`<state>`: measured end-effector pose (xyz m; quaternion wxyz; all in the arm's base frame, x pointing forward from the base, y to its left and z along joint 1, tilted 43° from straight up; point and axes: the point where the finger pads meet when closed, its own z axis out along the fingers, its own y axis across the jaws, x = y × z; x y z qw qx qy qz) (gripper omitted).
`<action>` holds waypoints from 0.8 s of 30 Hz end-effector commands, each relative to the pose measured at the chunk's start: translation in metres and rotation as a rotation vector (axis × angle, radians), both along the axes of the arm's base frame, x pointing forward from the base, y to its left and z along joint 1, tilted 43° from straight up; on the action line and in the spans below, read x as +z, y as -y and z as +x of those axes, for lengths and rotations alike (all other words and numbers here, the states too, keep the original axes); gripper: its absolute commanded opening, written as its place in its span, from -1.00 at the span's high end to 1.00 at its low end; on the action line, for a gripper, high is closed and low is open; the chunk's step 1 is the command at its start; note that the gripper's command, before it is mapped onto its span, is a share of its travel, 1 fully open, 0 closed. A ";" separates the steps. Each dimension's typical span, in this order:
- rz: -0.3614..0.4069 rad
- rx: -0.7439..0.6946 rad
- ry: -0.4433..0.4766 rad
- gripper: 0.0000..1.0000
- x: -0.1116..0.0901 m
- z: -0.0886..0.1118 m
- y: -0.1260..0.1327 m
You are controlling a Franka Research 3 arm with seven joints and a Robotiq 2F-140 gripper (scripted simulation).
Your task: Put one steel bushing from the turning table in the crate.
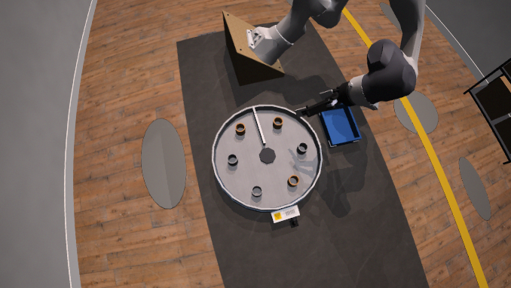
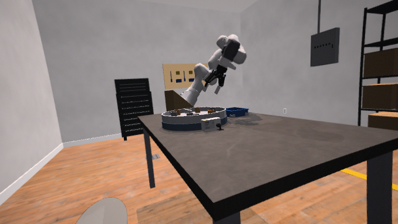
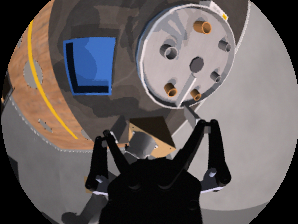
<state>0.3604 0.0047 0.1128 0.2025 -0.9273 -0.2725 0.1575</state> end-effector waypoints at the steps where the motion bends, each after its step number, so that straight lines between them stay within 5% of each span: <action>1: 0.000 0.000 0.000 -1.00 0.000 0.000 0.000; 17: 0.000 0.000 0.000 -1.00 0.000 0.000 0.000; 24: 0.026 -0.300 -0.074 -1.00 -0.021 -0.004 0.025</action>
